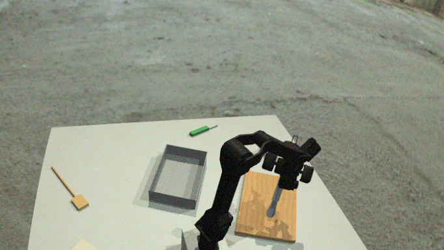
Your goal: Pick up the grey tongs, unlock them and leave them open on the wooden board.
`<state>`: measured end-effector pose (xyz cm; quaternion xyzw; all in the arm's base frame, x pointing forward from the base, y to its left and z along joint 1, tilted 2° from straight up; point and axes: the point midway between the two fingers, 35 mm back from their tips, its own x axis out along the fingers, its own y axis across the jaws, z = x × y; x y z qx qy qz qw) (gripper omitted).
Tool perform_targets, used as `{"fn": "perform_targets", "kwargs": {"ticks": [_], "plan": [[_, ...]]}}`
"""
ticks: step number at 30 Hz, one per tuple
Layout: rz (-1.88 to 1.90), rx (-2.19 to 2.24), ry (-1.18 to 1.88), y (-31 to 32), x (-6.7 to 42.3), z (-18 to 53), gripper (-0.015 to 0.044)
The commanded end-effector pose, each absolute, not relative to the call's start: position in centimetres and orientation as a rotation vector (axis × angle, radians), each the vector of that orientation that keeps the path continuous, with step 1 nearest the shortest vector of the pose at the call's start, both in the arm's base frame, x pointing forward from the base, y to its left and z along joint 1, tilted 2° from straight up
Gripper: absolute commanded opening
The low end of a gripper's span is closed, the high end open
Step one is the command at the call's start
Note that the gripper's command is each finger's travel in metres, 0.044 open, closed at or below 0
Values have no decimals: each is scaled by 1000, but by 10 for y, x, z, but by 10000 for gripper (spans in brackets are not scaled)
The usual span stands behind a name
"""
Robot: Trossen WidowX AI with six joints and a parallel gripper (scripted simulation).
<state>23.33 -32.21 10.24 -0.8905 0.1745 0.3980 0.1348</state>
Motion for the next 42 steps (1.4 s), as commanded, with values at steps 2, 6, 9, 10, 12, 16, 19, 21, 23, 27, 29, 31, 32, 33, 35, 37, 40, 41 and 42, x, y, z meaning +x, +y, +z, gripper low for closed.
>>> {"fn": "perform_targets", "kwargs": {"ticks": [2, 6, 9, 10, 12, 16, 19, 21, 23, 27, 29, 31, 32, 33, 35, 37, 40, 41, 42], "plan": [[1252, -2534, 497, -323, 237, 101, -150], [1345, -2477, 486, -323, 239, 97, -150], [1415, -2433, 476, -322, 239, 94, -150], [1439, -2419, 472, -321, 239, 93, -150], [1486, -2389, 464, -320, 240, 92, -150], [1581, -2334, 445, -318, 240, 89, -150], [1652, -2287, 430, -316, 240, 88, -150], [1701, -2256, 420, -315, 239, 87, -150], [1749, -2225, 409, -313, 239, 87, -150], [1841, -2165, 386, -310, 238, 87, -150], [1885, -2136, 375, -308, 237, 87, -150], [1930, -2105, 363, -307, 236, 87, -150], [1952, -2090, 357, -306, 236, 88, -150], [1974, -2074, 350, -305, 236, 88, -150], [2014, -2046, 339, -304, 235, 89, -150], [2028, -2036, 335, -303, 234, 89, -150], [2028, -2036, 335, -303, 234, 89, -150], [2028, -2036, 335, -303, 234, 89, -150], [2028, -2036, 335, -303, 234, 89, -150]]}}
